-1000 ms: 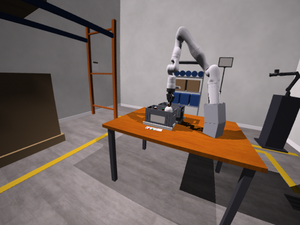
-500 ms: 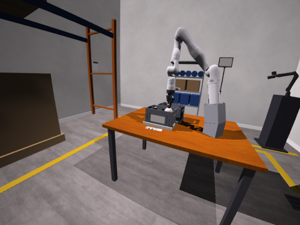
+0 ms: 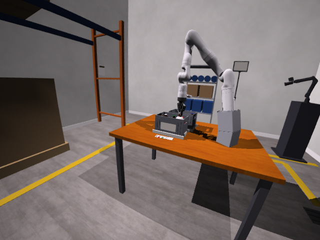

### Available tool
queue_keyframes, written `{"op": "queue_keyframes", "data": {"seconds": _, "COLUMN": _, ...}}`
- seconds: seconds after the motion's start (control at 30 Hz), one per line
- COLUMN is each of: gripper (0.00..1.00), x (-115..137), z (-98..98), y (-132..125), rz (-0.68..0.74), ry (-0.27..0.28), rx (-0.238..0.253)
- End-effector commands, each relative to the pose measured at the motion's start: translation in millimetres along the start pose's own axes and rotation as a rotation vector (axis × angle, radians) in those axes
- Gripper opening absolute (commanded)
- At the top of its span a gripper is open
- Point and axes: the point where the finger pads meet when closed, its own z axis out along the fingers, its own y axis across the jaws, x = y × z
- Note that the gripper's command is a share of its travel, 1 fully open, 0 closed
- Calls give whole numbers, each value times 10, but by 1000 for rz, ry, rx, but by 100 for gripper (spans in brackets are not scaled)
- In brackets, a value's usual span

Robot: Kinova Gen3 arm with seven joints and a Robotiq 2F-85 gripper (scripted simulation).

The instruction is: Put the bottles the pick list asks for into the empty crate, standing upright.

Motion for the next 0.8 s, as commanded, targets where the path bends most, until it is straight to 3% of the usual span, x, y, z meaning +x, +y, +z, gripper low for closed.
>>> {"op": "queue_keyframes", "data": {"seconds": 0.0, "gripper": 10, "x": -6, "z": 32, "y": -1, "rz": 0, "ry": -2, "rx": 1}}
{"op": "queue_keyframes", "data": {"seconds": 0.77, "gripper": 10, "x": -6, "z": 222, "y": -1, "rz": 0, "ry": -2, "rx": 1}}
